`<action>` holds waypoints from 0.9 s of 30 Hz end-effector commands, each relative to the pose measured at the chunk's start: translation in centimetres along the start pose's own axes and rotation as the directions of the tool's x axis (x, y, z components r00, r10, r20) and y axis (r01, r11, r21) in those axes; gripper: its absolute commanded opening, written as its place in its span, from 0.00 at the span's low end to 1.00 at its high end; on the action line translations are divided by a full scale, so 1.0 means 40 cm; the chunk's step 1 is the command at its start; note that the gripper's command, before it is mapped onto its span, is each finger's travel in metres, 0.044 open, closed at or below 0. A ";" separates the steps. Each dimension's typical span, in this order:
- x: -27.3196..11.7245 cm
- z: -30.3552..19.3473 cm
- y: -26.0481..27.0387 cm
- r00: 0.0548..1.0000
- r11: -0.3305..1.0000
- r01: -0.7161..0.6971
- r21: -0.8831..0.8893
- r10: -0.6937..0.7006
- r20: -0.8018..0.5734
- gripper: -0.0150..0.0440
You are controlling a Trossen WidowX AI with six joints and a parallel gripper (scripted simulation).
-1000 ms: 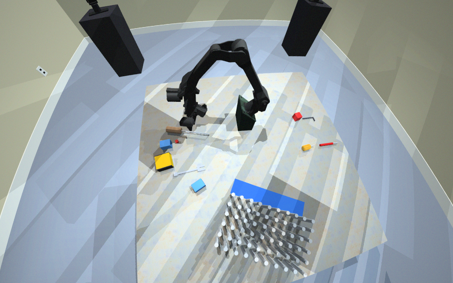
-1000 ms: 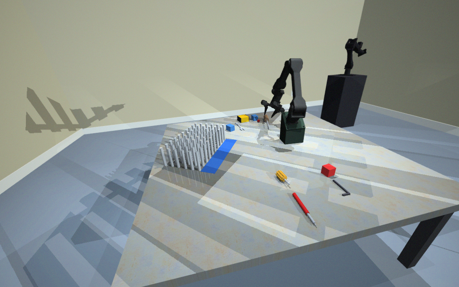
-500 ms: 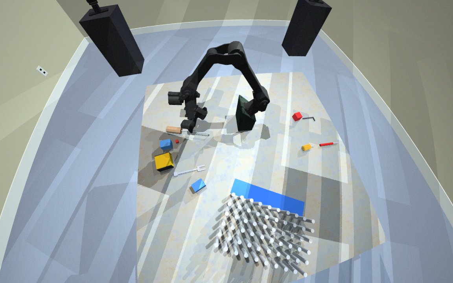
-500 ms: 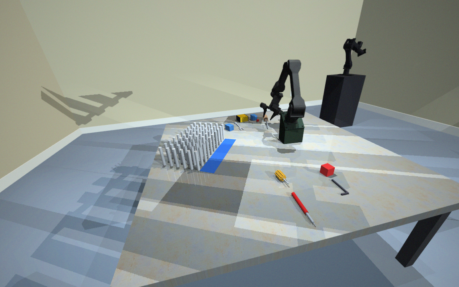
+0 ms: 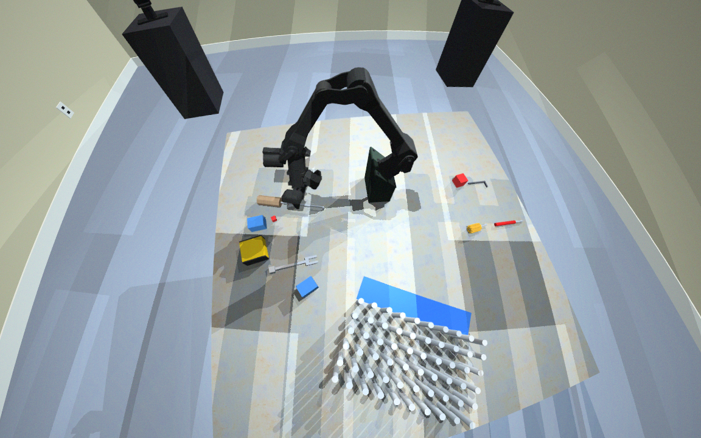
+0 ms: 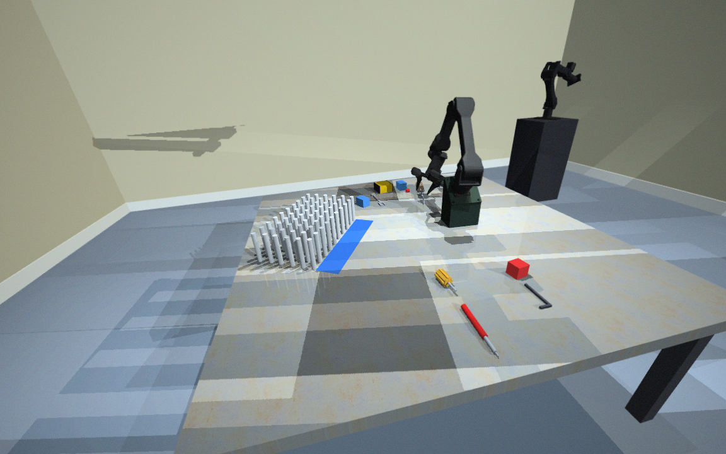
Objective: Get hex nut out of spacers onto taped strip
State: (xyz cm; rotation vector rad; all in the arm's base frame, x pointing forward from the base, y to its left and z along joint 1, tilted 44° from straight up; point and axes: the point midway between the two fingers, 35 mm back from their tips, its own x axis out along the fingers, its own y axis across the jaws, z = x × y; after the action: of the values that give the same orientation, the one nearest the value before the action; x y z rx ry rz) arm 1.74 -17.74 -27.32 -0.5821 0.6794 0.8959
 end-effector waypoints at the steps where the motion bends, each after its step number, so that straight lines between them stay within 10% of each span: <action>1: 0.017 0.003 0.010 1.000 1.000 -0.004 -0.002 0.004 0.002 0.73; 4: 0.023 0.003 0.013 1.000 1.000 -0.004 -0.002 0.004 0.002 0.73; 14: 0.023 0.003 0.013 1.000 1.000 -0.004 -0.002 0.004 0.002 0.28; 27: -0.046 -0.001 -0.019 1.000 1.000 -0.002 0.000 0.002 0.002 0.25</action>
State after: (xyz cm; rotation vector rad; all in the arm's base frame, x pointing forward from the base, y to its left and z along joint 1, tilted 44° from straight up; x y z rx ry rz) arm 1.73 -17.37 -26.97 -0.5660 0.6663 0.9034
